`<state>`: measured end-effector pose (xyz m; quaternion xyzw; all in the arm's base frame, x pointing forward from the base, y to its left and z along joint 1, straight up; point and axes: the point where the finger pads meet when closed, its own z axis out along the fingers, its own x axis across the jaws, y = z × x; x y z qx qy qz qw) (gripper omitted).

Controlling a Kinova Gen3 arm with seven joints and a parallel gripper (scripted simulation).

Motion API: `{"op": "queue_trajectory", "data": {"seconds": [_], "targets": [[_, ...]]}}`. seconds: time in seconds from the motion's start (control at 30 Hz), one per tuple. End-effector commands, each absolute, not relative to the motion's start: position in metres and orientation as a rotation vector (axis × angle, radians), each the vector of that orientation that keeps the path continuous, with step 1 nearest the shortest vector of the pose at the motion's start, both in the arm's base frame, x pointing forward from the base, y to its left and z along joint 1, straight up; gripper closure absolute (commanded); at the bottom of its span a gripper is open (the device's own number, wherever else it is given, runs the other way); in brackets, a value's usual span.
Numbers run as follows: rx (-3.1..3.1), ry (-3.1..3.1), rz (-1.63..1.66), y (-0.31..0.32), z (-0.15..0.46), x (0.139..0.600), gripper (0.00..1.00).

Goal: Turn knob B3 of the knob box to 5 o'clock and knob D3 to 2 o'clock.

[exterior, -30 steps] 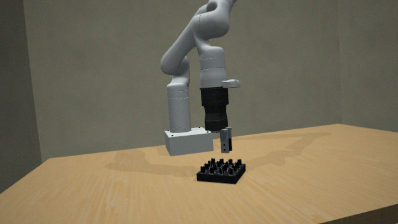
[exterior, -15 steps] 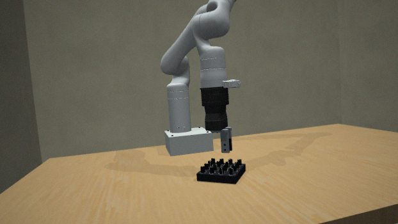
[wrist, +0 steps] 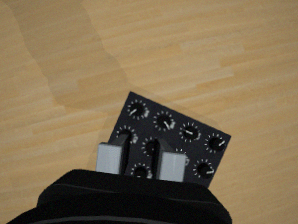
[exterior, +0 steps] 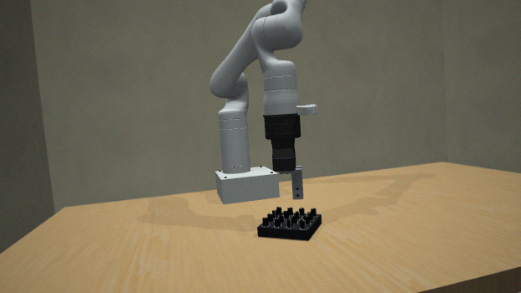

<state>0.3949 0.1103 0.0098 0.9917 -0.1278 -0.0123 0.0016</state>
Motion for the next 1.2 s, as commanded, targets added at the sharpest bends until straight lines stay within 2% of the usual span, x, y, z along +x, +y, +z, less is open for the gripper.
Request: {"op": "queue_trajectory", "data": {"seconds": [0.0,0.17,0.67,1.17], "targets": [[3.131,-0.305,-0.036,0.111,0.012,0.397,0.54],[3.144,-0.126,-0.042,0.112,0.013,0.395,0.54],[3.020,0.912,-0.040,0.112,0.021,0.393,0.54],[2.732,1.571,-0.008,0.109,0.029,0.401,0.54]]}}
